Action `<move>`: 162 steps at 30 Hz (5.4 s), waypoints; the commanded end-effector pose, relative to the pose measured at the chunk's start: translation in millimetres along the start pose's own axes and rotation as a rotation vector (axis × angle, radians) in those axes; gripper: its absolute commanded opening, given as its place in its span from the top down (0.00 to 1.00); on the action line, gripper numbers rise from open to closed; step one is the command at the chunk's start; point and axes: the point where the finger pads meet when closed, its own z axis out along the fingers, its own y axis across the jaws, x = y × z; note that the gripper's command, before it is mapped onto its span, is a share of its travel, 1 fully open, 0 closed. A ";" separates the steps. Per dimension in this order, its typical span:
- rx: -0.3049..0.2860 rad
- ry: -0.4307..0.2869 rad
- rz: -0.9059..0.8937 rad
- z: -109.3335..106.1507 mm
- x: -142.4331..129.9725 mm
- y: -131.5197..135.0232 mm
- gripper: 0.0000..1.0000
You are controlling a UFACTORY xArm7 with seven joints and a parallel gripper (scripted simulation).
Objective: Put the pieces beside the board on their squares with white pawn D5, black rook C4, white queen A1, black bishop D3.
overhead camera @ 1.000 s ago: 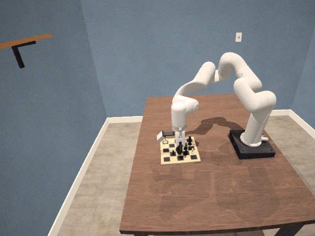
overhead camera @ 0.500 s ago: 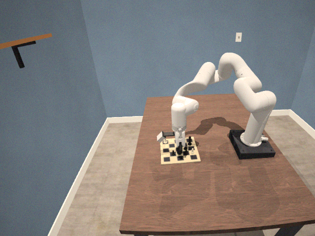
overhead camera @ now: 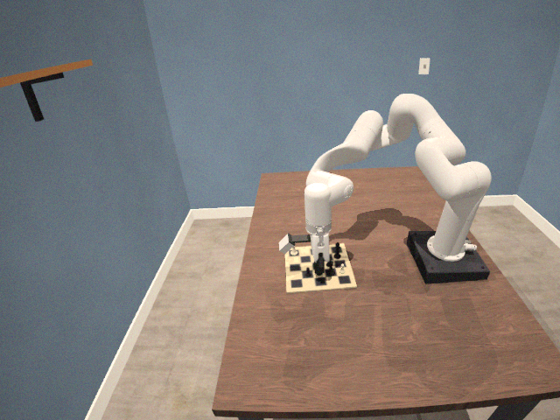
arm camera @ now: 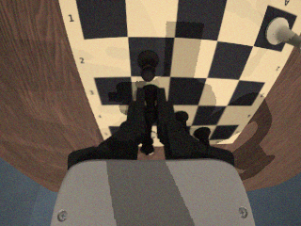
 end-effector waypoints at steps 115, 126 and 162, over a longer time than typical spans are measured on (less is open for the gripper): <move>0.000 0.004 0.000 -134.3 0.8 -0.3 0.00; 0.000 0.004 0.000 -160.6 0.7 -0.3 0.00; 0.000 0.004 0.000 -162.1 0.7 -0.3 0.00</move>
